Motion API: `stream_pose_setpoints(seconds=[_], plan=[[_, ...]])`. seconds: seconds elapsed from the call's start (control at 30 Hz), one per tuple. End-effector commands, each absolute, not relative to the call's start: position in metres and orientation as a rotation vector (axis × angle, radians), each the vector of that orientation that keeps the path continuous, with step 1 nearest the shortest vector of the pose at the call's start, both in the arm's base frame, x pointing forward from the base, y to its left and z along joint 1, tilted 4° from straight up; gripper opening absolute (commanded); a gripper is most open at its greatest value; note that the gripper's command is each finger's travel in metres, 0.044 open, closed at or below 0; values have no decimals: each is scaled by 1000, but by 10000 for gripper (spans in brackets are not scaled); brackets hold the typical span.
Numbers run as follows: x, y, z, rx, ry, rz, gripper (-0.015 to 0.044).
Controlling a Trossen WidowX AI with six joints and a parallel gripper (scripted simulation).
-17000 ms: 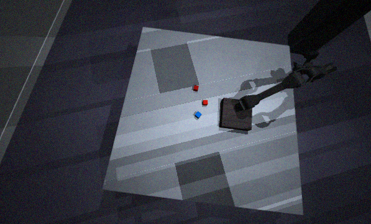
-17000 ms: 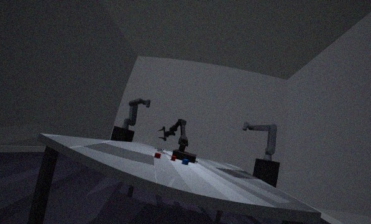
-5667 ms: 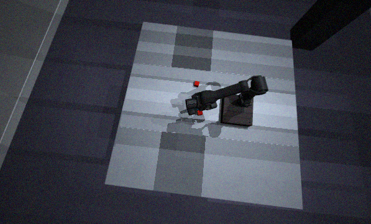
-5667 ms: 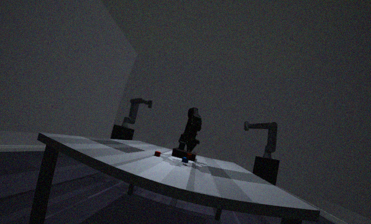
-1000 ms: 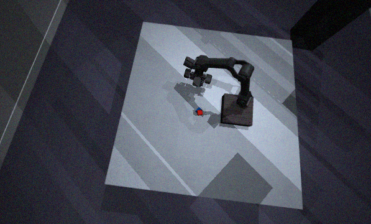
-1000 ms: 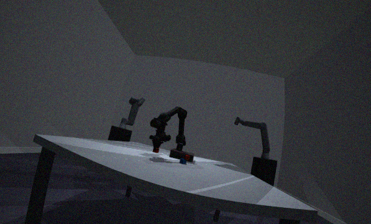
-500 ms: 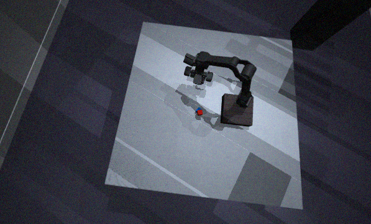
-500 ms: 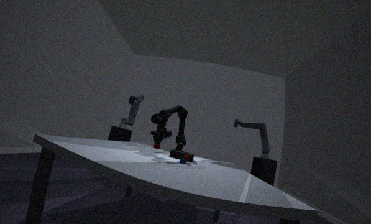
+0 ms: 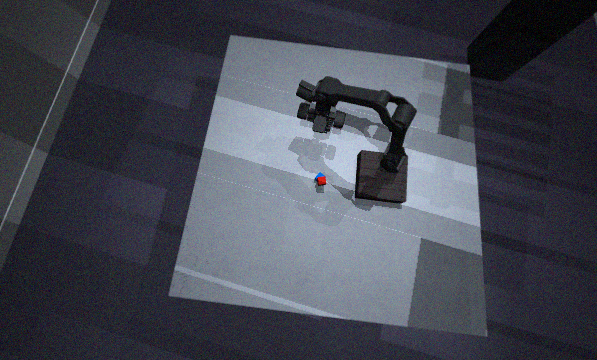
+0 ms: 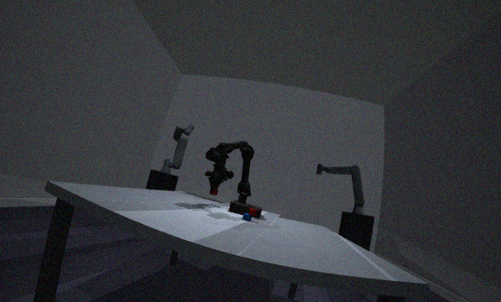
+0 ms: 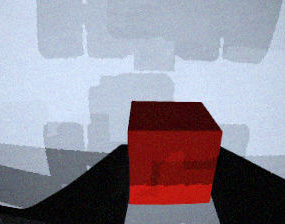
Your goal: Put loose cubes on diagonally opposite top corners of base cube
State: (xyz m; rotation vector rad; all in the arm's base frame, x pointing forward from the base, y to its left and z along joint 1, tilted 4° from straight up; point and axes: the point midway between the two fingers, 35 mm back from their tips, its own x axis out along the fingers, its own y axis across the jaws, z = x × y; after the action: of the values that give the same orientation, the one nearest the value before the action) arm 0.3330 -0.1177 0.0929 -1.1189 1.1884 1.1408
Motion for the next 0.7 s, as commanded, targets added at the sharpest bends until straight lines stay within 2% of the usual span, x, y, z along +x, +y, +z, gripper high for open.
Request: stream_pose_setpoints(seconds=[0.0,0.67], plan=[[334,-118,101,-1126,1178,1138,105],[336,-79,103,-731,1367,748,105]])
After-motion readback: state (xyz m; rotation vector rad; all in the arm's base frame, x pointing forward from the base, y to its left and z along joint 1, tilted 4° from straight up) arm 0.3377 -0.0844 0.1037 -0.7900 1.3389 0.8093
